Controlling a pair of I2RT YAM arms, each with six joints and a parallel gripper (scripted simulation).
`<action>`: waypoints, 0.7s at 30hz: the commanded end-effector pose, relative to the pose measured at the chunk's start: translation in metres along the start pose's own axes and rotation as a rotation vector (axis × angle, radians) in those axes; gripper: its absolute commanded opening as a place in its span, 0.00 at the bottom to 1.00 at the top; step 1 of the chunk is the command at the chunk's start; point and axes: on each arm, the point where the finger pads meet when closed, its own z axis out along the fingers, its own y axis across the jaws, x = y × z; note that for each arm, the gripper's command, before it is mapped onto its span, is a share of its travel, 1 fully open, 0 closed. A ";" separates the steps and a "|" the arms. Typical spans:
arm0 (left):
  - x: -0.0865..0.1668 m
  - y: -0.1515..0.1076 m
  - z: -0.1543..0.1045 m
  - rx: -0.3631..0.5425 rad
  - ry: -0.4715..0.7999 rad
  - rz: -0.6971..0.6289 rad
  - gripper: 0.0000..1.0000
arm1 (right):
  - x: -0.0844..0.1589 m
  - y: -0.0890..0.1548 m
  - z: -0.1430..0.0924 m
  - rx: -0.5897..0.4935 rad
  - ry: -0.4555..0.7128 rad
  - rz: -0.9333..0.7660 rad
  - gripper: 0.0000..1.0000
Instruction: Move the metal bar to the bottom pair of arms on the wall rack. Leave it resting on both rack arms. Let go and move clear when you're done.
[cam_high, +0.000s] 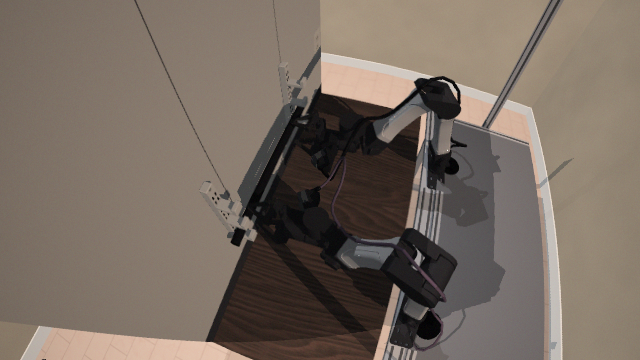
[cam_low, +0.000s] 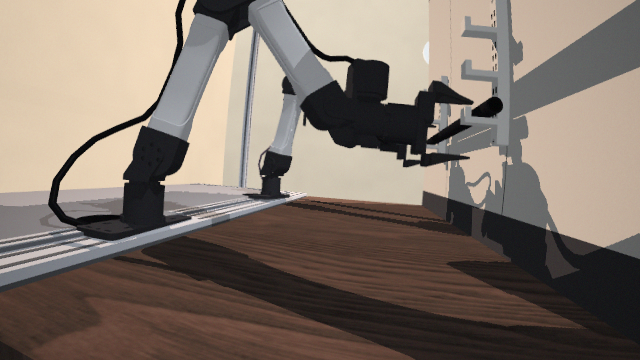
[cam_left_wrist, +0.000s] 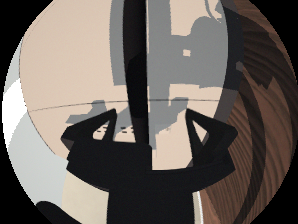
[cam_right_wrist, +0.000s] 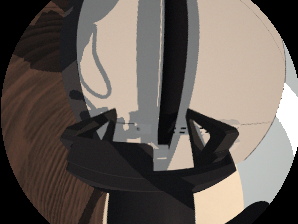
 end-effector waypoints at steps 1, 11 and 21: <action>-0.002 0.007 -0.008 -0.020 -0.002 0.006 1.00 | -0.001 -0.007 -0.009 0.016 -0.001 -0.001 1.00; -0.002 0.014 -0.020 -0.035 0.003 0.001 1.00 | -0.001 -0.017 -0.021 0.034 0.003 0.008 1.00; -0.002 0.017 -0.029 -0.041 0.006 -0.002 1.00 | 0.000 -0.020 -0.031 0.041 0.008 0.011 1.00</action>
